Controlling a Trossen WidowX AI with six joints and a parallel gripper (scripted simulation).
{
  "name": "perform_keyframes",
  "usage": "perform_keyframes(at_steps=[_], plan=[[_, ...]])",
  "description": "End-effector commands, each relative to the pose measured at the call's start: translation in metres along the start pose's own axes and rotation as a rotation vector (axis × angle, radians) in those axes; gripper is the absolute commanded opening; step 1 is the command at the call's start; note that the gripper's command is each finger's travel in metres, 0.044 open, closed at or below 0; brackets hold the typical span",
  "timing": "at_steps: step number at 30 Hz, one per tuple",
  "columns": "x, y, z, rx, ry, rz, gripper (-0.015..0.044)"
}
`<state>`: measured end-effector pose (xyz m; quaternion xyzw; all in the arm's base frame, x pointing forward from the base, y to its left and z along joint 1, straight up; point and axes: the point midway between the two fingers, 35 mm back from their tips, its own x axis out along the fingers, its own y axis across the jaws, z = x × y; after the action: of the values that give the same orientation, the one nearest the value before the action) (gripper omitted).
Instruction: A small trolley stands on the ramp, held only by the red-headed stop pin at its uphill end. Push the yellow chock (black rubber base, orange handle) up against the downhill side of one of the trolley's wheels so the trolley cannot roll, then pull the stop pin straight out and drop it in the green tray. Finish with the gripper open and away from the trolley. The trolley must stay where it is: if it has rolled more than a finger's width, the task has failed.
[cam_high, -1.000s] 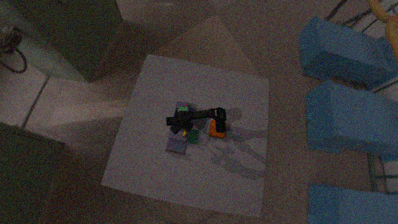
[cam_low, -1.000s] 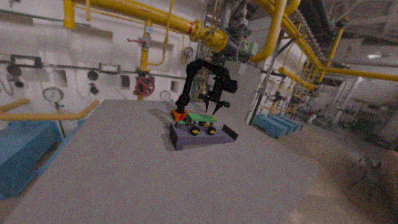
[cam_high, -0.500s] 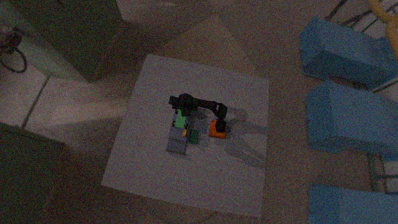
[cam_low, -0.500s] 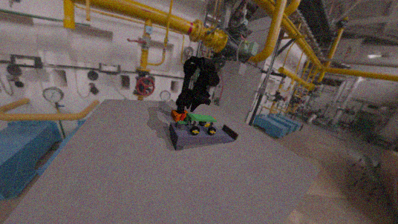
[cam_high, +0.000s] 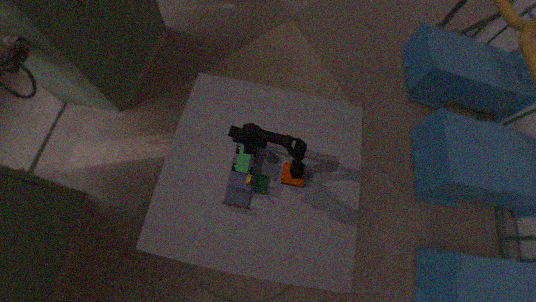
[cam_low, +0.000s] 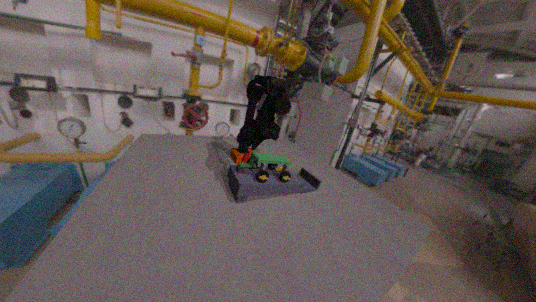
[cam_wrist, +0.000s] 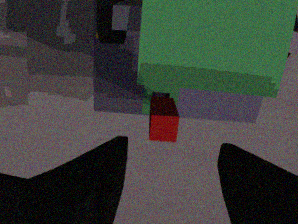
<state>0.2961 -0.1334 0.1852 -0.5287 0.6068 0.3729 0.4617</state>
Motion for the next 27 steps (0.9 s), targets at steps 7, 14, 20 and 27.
perform_keyframes(at_steps=[7,14,20,27], plan=[[0.017,0.002,-0.001,0.003,0.004,0.010,0.0190],[0.026,0.003,-0.001,0.003,0.004,0.010,0.0190],[0.026,0.003,-0.001,0.003,0.004,0.010,0.0190],[0.032,0.002,-0.001,0.003,0.004,0.010,0.0190]])
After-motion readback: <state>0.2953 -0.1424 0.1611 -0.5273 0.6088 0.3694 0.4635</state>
